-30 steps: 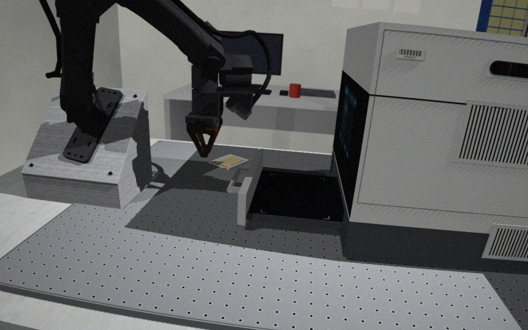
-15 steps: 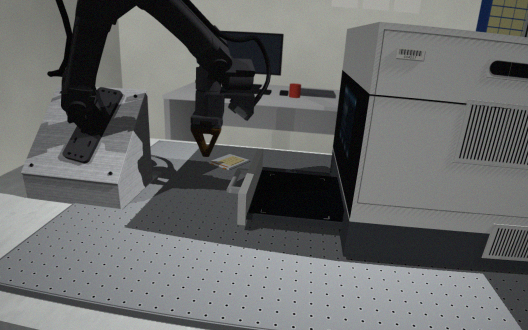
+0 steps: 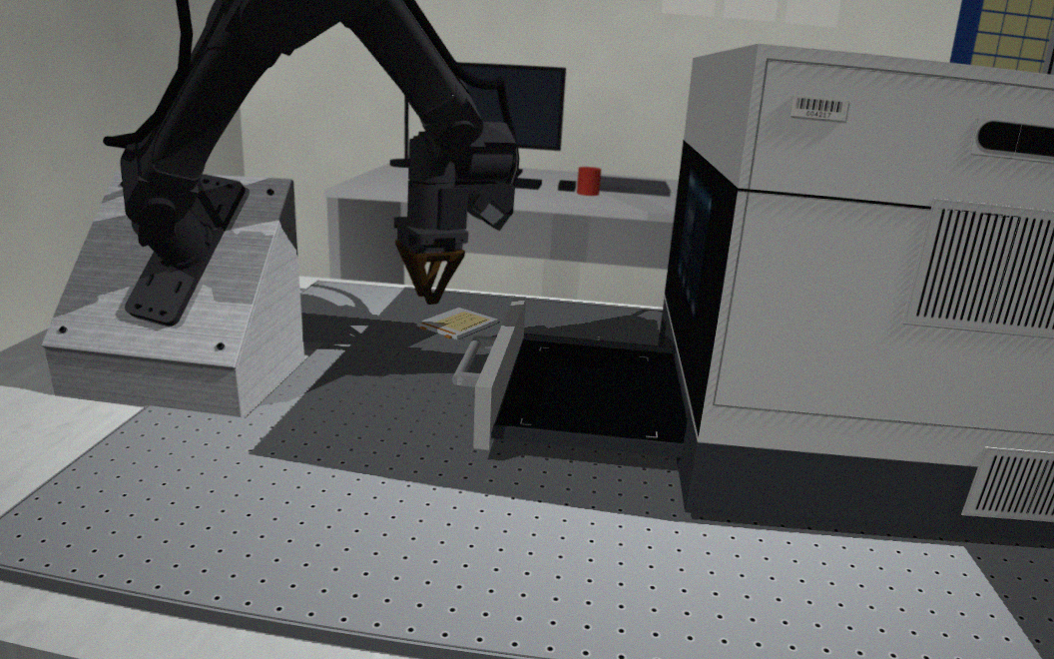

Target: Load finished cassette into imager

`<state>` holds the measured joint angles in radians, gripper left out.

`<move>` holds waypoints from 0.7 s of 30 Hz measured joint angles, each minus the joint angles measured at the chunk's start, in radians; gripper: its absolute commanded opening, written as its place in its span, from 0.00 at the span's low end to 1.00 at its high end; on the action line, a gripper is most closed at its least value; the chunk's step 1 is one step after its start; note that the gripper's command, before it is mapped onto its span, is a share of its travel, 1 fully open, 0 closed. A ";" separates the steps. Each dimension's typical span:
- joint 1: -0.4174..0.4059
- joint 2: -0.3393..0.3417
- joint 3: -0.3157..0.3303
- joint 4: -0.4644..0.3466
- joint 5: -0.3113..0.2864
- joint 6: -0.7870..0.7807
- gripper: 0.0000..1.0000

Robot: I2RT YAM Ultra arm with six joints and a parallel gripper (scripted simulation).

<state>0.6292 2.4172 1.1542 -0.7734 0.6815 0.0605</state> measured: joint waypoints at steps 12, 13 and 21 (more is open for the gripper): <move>0.086 0.205 0.159 -0.006 -0.033 -0.275 0.35; 0.092 0.220 0.173 -0.006 -0.037 -0.291 0.35; 0.126 0.325 0.286 -0.032 -0.057 -0.323 0.35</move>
<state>0.7555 2.7422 1.4406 -0.8051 0.6243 -0.2630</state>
